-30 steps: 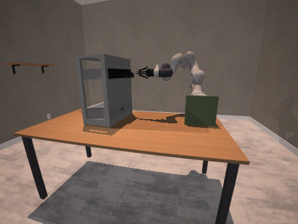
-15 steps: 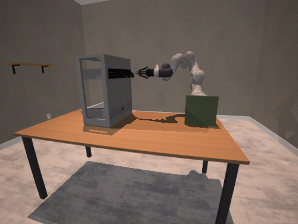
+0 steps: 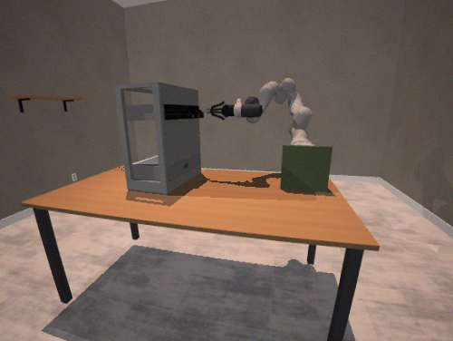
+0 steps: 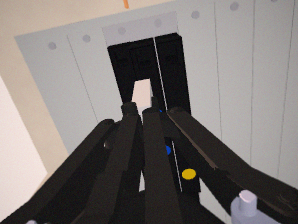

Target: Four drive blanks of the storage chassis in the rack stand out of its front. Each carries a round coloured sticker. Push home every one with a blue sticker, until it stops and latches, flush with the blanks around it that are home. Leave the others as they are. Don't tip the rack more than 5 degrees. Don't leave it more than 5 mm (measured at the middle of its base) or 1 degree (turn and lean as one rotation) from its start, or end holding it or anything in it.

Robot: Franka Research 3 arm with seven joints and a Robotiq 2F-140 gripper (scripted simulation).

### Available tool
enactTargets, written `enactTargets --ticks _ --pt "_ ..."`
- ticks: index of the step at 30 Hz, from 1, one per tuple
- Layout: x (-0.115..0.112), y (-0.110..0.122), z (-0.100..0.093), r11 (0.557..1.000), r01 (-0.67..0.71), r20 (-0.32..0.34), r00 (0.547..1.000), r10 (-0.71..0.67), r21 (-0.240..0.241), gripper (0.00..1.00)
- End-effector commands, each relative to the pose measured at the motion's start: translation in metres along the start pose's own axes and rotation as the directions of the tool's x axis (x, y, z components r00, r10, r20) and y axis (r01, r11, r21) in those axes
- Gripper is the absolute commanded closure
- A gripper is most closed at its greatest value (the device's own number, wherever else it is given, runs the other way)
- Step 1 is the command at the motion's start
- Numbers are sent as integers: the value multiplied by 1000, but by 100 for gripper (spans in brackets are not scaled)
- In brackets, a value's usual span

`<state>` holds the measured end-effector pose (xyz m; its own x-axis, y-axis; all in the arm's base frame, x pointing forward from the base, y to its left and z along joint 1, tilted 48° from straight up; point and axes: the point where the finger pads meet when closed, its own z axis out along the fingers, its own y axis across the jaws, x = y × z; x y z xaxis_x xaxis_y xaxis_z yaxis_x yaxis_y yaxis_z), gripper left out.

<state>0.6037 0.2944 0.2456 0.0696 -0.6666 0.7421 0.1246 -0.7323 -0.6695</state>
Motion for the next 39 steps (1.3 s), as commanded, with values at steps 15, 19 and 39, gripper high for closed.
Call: enactTargets --ticks 15,19,39 --pt "-9 7 2 1000 7 3 1000 -7 -3 100" --pt "-9 7 2 1000 7 3 1000 -7 -3 100" --pt "-9 7 2 1000 7 3 1000 -7 -3 100"
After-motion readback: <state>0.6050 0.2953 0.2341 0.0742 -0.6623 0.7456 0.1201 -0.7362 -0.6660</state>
